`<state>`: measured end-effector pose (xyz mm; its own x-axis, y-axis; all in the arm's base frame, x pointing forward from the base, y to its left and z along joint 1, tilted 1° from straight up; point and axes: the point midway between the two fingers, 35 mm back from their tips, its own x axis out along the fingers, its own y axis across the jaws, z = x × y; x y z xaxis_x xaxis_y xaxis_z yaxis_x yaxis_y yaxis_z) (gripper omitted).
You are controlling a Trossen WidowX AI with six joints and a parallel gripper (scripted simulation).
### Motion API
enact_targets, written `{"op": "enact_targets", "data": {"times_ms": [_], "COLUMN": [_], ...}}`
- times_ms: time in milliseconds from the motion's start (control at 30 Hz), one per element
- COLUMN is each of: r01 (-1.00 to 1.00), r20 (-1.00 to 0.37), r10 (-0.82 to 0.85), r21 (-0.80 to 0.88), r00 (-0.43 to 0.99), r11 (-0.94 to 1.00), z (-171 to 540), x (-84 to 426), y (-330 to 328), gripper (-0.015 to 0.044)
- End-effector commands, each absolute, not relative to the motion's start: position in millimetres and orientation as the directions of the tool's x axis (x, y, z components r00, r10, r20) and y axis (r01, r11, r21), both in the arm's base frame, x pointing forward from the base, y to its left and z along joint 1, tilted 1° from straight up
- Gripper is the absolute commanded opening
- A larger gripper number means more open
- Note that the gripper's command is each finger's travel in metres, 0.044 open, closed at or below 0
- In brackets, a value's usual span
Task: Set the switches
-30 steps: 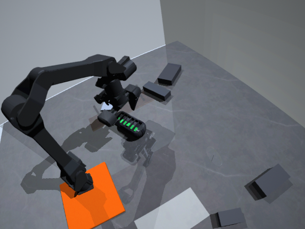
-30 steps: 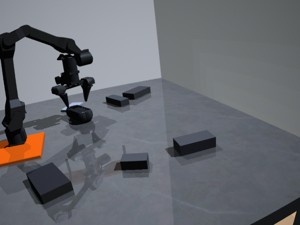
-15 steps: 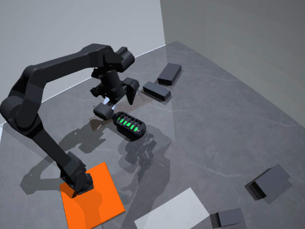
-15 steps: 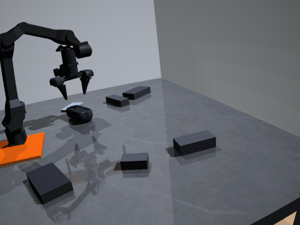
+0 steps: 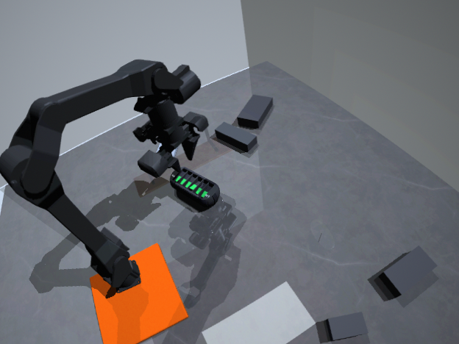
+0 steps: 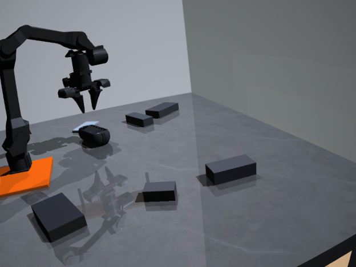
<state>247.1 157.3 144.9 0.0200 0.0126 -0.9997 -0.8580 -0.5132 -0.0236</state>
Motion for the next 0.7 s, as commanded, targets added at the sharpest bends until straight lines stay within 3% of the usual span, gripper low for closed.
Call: {"op": "enact_targets", "data": {"times_ms": [0, 133, 500, 667], "r01": [-0.859, -0.859, -0.859, -0.858], "r20": [-1.0, -1.0, -1.0, -1.0], "r10": [0.016, 0.016, 0.016, 0.013], "r21": [-0.029, -0.029, -0.029, -0.025], "r00": [0.025, 0.025, 0.025, 0.021], "r11": [-0.512, -0.512, -0.512, -0.513], "z": [146.8, 146.8, 146.8, 145.4], "x": [248.0, 248.0, 248.0, 247.4], "y": [158.0, 158.0, 158.0, 157.5], "gripper": [0.0099, 0.0, 0.0, 0.0131]}}
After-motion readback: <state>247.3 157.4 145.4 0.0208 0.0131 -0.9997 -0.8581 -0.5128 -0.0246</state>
